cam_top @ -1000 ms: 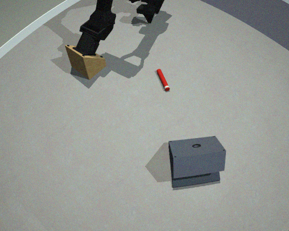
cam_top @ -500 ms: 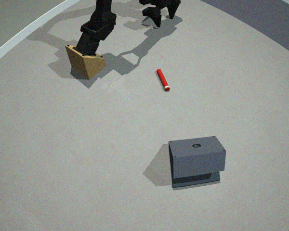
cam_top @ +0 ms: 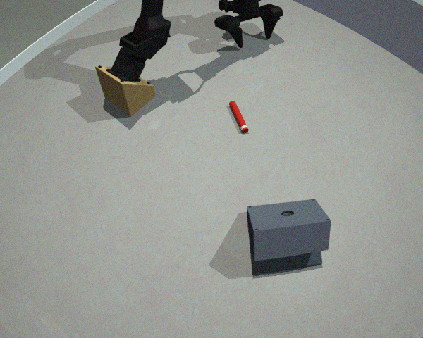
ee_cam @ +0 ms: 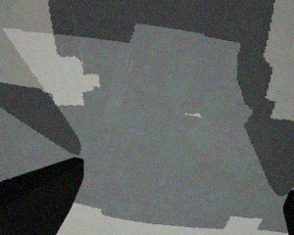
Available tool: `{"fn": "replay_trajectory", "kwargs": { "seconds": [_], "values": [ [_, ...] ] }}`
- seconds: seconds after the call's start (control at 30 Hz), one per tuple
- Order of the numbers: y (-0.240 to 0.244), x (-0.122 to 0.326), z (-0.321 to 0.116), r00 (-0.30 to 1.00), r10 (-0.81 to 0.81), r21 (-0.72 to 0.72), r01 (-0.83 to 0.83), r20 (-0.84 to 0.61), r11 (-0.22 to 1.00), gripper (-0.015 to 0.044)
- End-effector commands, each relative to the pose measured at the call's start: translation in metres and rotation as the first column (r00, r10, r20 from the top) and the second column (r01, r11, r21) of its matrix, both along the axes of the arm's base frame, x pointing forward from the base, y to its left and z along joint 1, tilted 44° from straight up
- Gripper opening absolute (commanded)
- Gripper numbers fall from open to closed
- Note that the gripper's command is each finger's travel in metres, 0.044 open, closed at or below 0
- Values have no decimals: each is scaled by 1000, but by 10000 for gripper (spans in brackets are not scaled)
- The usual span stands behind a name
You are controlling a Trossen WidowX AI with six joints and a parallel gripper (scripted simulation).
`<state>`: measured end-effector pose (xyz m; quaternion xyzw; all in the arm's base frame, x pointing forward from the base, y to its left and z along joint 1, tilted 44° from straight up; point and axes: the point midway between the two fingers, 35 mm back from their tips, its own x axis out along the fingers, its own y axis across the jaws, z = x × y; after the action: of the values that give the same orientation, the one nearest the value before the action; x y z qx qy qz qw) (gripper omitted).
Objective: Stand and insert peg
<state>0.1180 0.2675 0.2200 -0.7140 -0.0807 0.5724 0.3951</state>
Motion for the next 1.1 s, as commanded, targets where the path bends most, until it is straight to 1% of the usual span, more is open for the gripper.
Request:
{"fn": "replay_trajectory", "kwargs": {
  "seconds": [0.0,0.17,0.53,0.8,1.07],
  "values": [
    [-5,9,-6,995,-78,1,78,-64,997,440],
    [-13,23,-15,970,-188,-6,190,-151,982,440],
    [-33,52,-30,874,-395,-35,402,-282,915,440],
    [-48,69,-45,734,-542,-89,560,-409,824,440],
    [-65,84,-58,547,-659,-160,694,-517,702,440]
  ]
}}
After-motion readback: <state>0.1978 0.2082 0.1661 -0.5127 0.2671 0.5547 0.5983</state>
